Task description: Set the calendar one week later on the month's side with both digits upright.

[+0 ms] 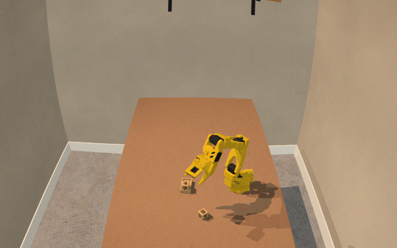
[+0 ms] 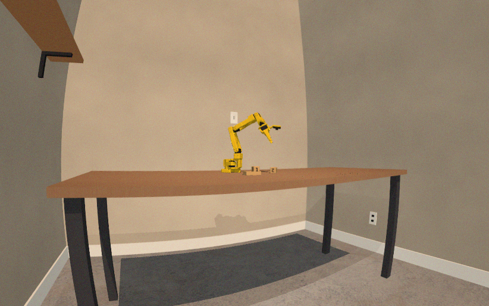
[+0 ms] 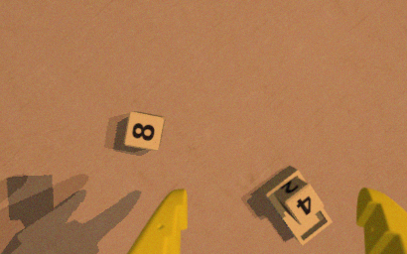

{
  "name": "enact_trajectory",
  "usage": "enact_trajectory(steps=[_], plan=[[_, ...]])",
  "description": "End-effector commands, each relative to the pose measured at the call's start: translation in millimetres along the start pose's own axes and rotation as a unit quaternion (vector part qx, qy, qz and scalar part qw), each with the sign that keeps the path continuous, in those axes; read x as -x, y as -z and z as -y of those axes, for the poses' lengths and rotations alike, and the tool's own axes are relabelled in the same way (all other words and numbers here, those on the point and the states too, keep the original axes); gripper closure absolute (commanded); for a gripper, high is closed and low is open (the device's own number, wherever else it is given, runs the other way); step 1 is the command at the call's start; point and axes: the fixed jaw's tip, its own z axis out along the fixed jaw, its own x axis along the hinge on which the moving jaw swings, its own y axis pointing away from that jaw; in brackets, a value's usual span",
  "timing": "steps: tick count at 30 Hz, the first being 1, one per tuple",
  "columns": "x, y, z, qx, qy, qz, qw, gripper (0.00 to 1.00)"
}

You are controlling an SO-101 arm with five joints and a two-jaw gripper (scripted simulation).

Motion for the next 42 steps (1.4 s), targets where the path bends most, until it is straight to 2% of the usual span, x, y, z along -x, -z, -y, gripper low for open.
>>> enact_trajectory(steps=[1,12,22,34,38,42], plan=[[15.0,5.9,-13.4,0.014,-0.04,0.031,0.999,0.65],[24.2,4.5,-47.3,0.056,-0.12,0.028,0.991,0.65],[26.0,4.5,-57.6,0.068,-0.144,0.025,0.987,0.65],[26.0,3.7,-59.2,0.069,-0.147,0.022,0.986,0.65],[23.9,-4.2,-60.1,0.065,-0.146,0.003,0.987,0.65],[18.1,-21.6,-62.0,0.057,-0.143,-0.04,0.987,0.65]])
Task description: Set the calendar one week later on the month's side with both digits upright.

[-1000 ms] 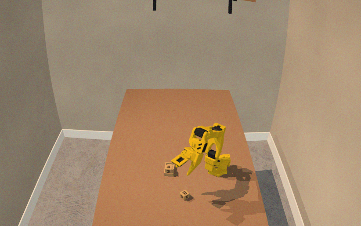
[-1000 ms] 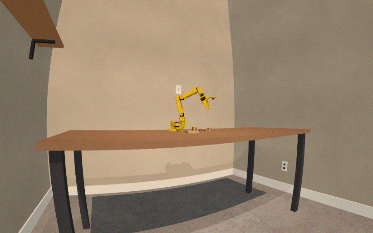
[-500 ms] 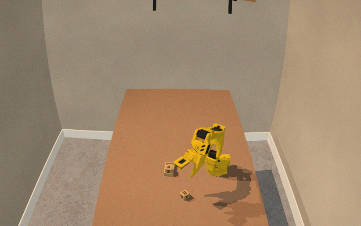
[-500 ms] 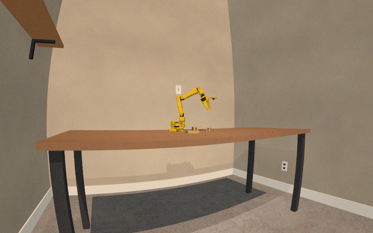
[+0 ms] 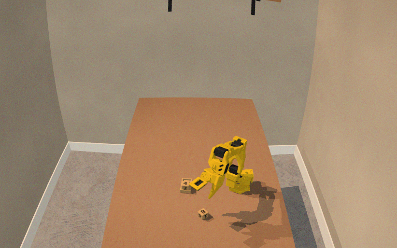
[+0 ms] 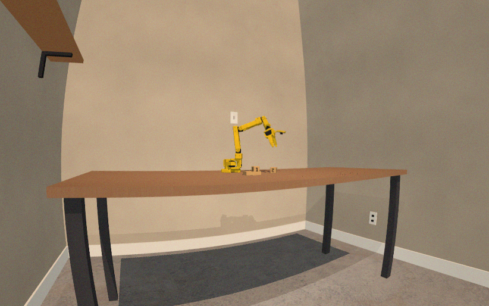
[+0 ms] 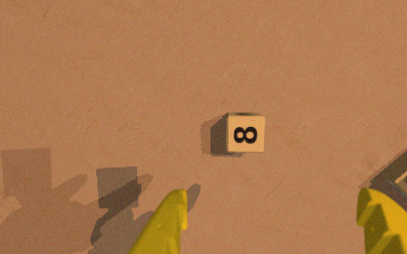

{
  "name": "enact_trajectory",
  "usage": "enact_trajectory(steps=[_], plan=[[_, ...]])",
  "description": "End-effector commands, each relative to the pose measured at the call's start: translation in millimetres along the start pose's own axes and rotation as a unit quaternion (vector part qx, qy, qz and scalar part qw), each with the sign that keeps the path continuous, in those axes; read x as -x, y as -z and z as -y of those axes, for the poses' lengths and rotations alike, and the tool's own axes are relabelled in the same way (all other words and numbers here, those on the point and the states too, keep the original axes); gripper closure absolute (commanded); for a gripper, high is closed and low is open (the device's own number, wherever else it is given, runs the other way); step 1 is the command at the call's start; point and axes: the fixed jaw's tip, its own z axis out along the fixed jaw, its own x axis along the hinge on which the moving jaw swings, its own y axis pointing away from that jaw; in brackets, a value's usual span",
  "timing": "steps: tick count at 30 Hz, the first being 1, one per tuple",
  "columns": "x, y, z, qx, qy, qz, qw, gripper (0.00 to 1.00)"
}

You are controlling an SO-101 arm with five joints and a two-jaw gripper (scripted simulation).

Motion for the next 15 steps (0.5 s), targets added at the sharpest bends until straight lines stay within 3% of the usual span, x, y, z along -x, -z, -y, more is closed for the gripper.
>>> enact_trajectory(steps=[1,4,6,11,15], plan=[[2.9,-8.6,-3.3,-0.001,-0.001,-0.011,1.0,0.65],[-3.6,-26.5,-1.1,-0.017,-0.001,-0.054,0.998,0.65],[-3.6,-26.5,-1.1,-0.017,-0.001,-0.054,0.998,0.65],[-17.1,-53.4,3.6,-0.041,0.0,-0.122,0.992,0.65],[-25.6,-66.6,6.5,-0.053,0.0,-0.157,0.986,0.65]])
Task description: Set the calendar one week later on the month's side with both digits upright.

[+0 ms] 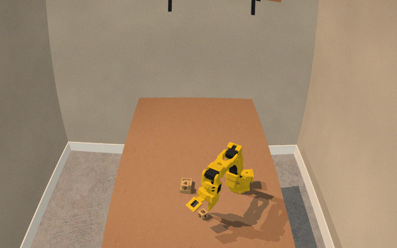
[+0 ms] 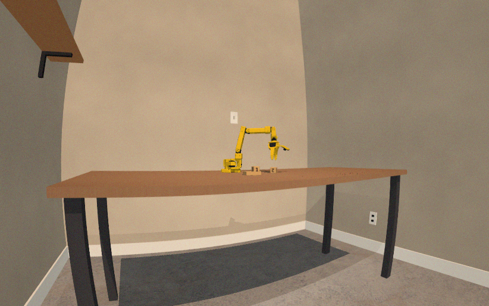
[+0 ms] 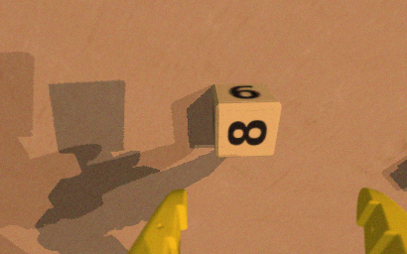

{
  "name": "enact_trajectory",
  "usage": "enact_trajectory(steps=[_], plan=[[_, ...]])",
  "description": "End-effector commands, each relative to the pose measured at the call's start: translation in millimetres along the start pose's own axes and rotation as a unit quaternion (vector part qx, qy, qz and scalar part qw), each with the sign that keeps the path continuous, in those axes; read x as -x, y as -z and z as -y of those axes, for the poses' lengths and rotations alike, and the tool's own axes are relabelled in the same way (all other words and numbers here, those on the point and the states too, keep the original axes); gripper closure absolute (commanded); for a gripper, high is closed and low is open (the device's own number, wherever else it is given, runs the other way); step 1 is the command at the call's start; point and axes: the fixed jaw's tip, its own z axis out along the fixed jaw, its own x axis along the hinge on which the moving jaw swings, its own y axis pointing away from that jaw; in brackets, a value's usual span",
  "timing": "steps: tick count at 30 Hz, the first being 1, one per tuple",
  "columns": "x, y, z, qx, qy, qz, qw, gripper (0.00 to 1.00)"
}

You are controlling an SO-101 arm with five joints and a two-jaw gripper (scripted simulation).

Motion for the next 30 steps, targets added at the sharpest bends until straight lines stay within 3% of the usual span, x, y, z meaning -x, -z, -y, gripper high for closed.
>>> enact_trajectory(steps=[1,30], plan=[[3.7,-2.8,-3.6,0.001,0.0,0.001,1.0,0.65],[6.2,-7.0,-4.5,0.0,-0.001,-0.001,1.0,0.65]])
